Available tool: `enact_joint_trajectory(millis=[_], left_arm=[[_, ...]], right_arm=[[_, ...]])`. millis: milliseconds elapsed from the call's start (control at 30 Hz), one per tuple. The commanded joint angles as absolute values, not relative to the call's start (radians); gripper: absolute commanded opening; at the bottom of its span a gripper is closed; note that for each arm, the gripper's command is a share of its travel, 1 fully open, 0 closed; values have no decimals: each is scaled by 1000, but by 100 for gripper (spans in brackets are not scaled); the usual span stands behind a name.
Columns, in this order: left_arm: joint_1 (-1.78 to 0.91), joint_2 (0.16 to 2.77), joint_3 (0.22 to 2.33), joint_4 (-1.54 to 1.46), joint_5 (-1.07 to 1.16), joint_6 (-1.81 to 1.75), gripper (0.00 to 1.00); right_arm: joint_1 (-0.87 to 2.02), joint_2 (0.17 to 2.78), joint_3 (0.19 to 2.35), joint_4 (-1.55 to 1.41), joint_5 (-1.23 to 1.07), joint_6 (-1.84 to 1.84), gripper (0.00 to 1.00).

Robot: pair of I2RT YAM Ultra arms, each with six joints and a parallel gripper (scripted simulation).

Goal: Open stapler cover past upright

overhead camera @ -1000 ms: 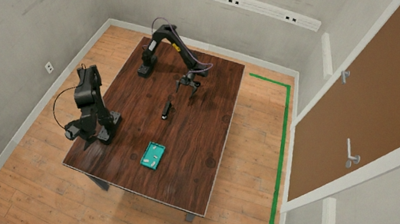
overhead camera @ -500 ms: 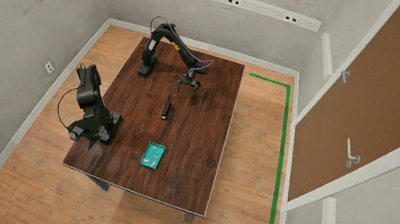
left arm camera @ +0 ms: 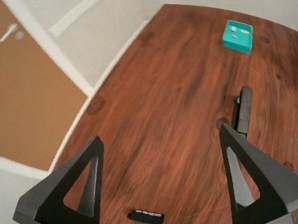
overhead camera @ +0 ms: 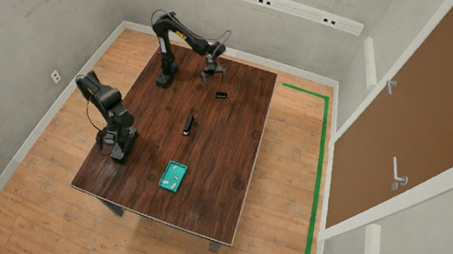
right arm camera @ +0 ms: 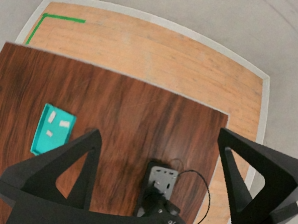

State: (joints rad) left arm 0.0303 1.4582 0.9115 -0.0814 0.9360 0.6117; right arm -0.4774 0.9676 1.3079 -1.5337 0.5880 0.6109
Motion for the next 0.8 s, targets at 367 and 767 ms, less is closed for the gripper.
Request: enact_joint_trajectory(millis=[367, 767], left_arm=[[79, 1126, 812, 111, 535, 154, 100], [38, 1023, 945, 33, 139, 17, 100]], right_arm=[[-130, 847, 1185, -1556, 600, 790, 100], [352, 883, 1070, -1556, 609, 995, 100]])
